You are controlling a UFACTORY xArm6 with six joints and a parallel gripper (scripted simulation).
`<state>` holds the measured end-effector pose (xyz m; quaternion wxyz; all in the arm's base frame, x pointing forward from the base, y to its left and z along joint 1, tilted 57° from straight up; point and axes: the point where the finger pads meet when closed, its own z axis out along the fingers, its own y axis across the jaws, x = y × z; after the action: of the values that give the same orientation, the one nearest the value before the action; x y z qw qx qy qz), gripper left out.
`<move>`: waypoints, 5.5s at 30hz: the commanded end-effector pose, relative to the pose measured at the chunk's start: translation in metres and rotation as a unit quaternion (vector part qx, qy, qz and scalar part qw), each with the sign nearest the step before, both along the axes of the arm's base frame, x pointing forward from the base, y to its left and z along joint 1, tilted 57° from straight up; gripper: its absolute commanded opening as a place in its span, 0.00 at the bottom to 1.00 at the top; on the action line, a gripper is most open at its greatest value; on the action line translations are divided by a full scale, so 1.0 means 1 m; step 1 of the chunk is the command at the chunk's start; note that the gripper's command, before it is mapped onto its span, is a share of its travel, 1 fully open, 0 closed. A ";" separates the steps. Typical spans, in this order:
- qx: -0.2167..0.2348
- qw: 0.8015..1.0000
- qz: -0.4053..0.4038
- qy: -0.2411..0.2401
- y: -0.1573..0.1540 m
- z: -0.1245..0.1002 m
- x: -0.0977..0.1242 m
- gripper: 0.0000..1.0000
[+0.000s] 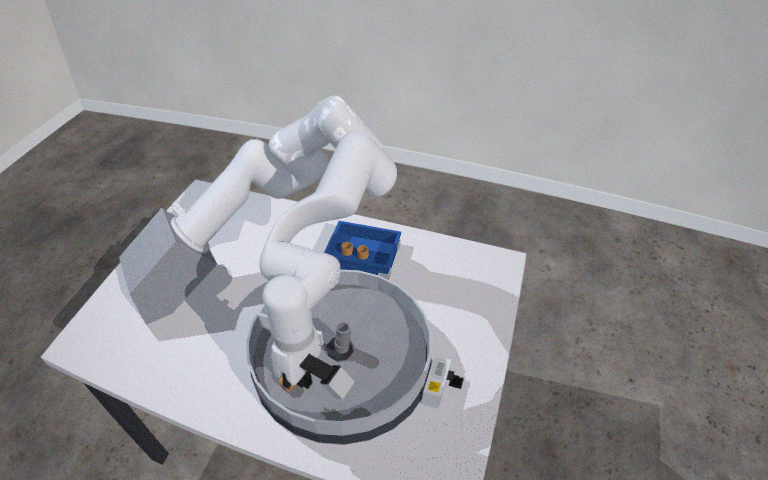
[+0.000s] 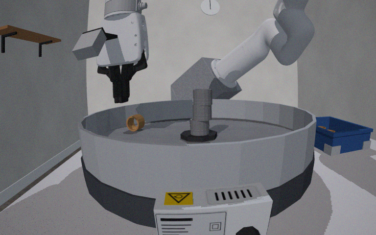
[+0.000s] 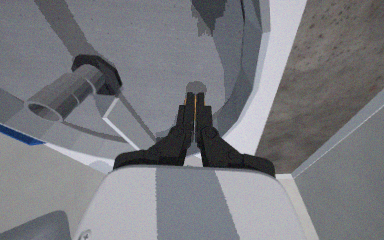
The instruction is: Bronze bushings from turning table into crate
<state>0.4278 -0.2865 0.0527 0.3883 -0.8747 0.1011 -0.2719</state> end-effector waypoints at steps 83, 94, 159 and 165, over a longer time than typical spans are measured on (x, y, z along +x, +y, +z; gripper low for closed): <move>0.262 0.882 -0.259 0.294 0.123 -0.043 -0.076 0.54; 0.262 0.882 -0.259 0.294 0.123 -0.043 -0.076 0.54; 0.262 0.882 -0.259 0.294 0.123 -0.043 -0.076 0.00; 0.262 0.882 -0.259 0.294 0.123 -0.043 -0.076 0.00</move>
<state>0.3515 -0.1626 0.0091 0.4719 -0.7236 0.5005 -0.0560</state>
